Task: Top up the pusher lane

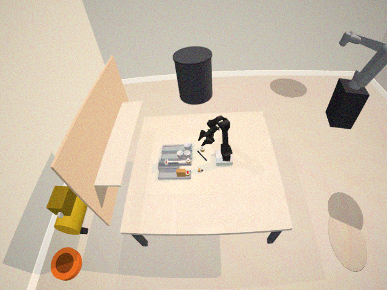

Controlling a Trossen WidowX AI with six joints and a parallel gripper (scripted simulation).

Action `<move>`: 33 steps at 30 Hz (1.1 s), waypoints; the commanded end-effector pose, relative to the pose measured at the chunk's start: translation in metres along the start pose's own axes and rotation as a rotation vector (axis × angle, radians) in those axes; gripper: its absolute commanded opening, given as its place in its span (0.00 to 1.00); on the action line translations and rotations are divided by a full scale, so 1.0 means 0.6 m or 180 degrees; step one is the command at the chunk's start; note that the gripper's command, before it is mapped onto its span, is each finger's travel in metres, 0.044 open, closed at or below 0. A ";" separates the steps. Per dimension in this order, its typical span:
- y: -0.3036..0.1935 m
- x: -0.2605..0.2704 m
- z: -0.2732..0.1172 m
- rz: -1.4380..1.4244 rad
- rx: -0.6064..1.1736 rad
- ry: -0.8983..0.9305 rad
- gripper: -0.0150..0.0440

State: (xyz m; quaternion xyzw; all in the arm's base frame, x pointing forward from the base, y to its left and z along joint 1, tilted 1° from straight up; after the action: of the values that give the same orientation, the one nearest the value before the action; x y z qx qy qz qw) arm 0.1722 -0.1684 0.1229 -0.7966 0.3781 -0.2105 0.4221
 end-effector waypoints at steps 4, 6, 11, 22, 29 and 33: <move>-0.077 -0.006 0.036 -0.3675 -0.0931 -0.1175 1.00; -0.092 -0.010 0.042 -0.4421 -0.1015 -0.1527 1.00; -0.126 -0.019 0.052 -0.5884 -0.1088 -0.2374 1.00; -0.186 -0.041 0.061 -0.8263 -0.0619 -0.4256 1.00; -0.188 -0.042 0.061 -0.8315 -0.0597 -0.4310 1.00; -0.188 -0.042 0.061 -0.8315 -0.0597 -0.4310 1.00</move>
State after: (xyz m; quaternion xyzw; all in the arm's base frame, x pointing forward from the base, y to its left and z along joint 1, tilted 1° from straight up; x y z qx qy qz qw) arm 0.2278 -0.0924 0.1882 -0.5753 -0.8176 -0.0222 -0.0085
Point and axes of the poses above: the point midway between the two fingers, 35 mm back from their tips, its own z axis out along the fingers, its own x axis across the jaws, y = z × x, the point moved 9 cm from there along -z, back along the fingers, and after that the axes turned 15 degrees about -z, right-handed, at the moved point
